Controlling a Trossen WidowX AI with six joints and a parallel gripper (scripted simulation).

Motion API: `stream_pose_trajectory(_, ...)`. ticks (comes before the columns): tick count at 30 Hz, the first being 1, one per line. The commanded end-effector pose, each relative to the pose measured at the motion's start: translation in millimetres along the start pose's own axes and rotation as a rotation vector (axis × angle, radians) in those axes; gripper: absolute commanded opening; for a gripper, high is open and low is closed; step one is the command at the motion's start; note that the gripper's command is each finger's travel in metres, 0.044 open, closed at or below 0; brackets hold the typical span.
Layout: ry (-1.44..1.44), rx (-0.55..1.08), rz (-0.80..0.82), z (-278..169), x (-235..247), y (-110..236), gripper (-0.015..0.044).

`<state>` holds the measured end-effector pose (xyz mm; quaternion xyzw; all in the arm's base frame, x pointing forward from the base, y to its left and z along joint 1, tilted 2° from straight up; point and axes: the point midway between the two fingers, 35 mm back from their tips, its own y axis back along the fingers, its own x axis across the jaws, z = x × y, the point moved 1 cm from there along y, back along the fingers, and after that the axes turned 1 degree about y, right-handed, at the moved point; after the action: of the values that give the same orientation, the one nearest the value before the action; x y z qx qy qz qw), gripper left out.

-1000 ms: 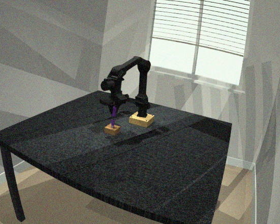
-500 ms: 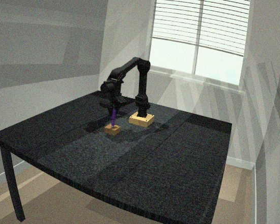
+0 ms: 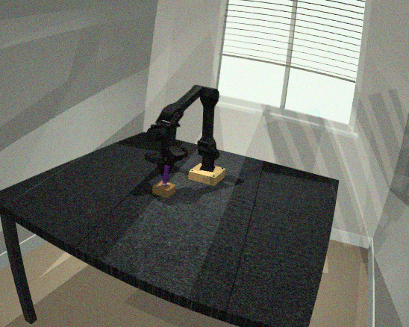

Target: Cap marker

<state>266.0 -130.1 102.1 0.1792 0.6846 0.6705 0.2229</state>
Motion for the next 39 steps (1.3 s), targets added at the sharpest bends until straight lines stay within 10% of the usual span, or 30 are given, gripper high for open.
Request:
stream_pose_trajectory(1,0.005,-0.003,0.003,0.4,-0.2,-8.8,0.0000)
stream_pose_trajectory(18,0.005,-0.003,0.003,0.3,0.6,-17.6,0.0000)
stream_pose_trajectory(34,0.000,0.001,0.003,-0.1,0.7,-16.9,0.0420)
stream_pose_trajectory(39,0.000,0.000,0.003,0.1,-1.7,5.0,0.0440)
